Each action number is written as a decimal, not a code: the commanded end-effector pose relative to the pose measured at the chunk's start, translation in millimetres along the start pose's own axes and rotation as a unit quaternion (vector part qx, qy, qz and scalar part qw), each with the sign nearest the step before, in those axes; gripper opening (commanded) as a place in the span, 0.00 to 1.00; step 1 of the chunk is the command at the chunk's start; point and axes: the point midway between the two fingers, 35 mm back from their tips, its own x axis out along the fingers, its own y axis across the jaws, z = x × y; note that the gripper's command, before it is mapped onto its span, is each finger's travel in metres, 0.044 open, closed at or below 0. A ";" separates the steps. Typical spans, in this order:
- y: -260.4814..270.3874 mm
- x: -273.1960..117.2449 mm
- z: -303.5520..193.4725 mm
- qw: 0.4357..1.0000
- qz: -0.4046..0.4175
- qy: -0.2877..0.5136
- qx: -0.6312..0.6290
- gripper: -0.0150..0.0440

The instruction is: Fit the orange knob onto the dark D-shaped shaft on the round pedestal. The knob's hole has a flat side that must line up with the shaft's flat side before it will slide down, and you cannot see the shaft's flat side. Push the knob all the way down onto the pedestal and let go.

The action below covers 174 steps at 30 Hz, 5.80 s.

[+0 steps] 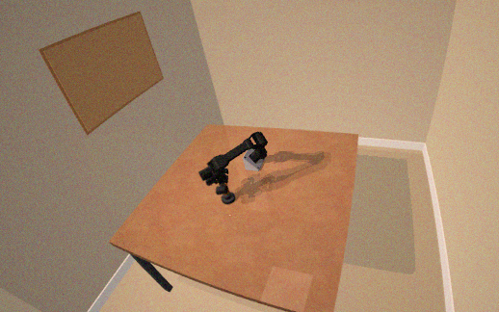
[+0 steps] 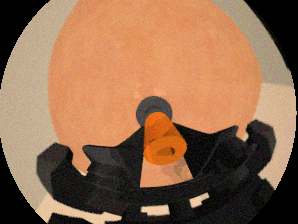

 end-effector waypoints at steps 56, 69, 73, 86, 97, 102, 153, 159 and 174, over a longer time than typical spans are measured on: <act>-0.3 1.0 -0.2 1.000 0.000 -0.002 0.002 0.25; -1.0 -4.7 -0.4 0.999 0.000 -0.002 0.045 0.25; 0.8 -5.4 -0.1 0.994 0.000 -0.002 0.105 0.25; 0.1 -1.1 0.3 0.994 0.000 -0.002 0.107 0.25; 0.3 0.7 -0.7 0.994 0.000 -0.002 0.107 0.25; 0.5 -0.5 -0.6 0.994 0.000 -0.002 0.107 0.25; 0.6 -1.1 0.6 0.978 0.001 -0.002 0.210 0.25; 0.4 -1.0 -0.2 0.978 0.001 -0.002 0.210 0.25; 2.6 0.3 -0.9 0.978 0.001 -0.002 0.210 0.25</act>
